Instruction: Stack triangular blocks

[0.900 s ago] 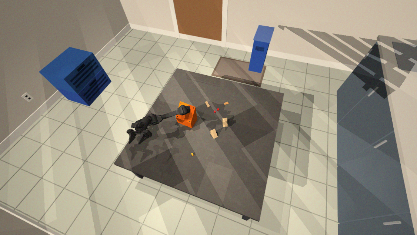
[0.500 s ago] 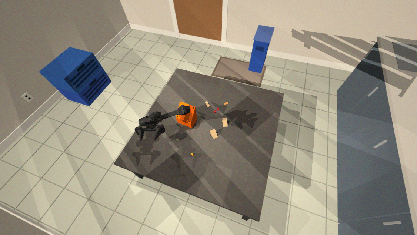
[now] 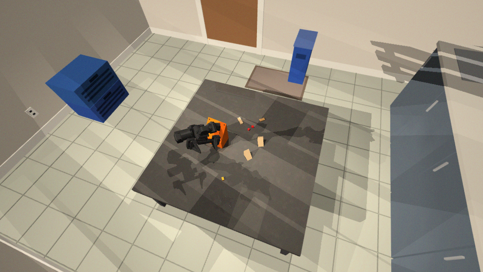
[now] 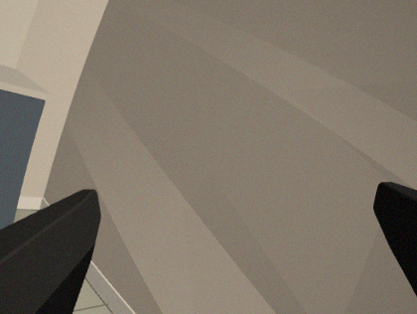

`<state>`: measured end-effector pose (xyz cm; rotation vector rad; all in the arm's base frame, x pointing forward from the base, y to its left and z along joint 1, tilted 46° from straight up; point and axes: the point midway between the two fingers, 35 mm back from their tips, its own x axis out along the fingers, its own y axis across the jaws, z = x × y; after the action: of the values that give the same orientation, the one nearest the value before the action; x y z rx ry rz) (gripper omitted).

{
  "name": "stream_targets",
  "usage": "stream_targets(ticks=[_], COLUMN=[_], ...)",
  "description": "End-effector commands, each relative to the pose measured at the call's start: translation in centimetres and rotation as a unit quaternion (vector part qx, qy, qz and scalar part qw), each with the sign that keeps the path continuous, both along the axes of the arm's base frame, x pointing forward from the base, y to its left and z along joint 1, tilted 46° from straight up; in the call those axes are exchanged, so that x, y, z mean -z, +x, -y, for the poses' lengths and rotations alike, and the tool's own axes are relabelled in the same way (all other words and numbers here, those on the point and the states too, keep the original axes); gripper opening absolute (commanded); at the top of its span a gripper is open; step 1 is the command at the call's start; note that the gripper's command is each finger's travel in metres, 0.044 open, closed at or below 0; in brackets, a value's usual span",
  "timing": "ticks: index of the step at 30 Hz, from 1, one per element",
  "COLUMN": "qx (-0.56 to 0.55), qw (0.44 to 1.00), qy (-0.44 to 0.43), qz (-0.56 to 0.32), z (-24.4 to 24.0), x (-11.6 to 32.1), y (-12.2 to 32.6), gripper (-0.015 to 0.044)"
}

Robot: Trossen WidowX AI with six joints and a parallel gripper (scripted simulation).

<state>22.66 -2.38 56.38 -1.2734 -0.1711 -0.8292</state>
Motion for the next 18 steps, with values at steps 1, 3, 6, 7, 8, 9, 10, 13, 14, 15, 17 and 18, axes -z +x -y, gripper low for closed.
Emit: stream_targets(ticks=[1, 3, 6, 7, 8, 9, 10, 13, 14, 15, 17, 18], qx=[-0.004, -0.005, -0.024, -0.026, -0.027, -0.028, -0.029, -0.032, -0.028, -0.023, -0.012, -0.007], qw=[0.997, 0.993, 0.985, 0.982, 0.979, 0.976, 0.973, 0.961, 0.955, 0.947, 0.93, 0.921], qy=[-0.014, -0.02, -0.029, -0.032, -0.034, -0.036, -0.038, -0.045, -0.047, -0.05, -0.056, -0.059], qz=[-0.077, -0.118, -0.168, -0.183, -0.198, -0.213, -0.228, -0.272, -0.291, -0.315, -0.362, -0.384], z=[-1.7, -2.5, -4.2, -4.6, -4.9, -5.2, -5.6, -6.5, -6.6, -6.6, -6.6, -6.7], x=[2.6, 4.3, 7.3, 8.1, 8.9, 9.8, 10.6, 13.4, 14.5, 16.0, 19.2, 20.6], y=[4.9, 7.4, 10.1, 10.9, 11.7, 12.4, 13.1, 15.1, 15.9, 16.9, 18.6, 19.3], gripper=[0.044, 0.044, 0.044, 0.044, 0.044, 0.044, 0.044, 0.044, 0.044, 0.044, 0.044, 0.044])
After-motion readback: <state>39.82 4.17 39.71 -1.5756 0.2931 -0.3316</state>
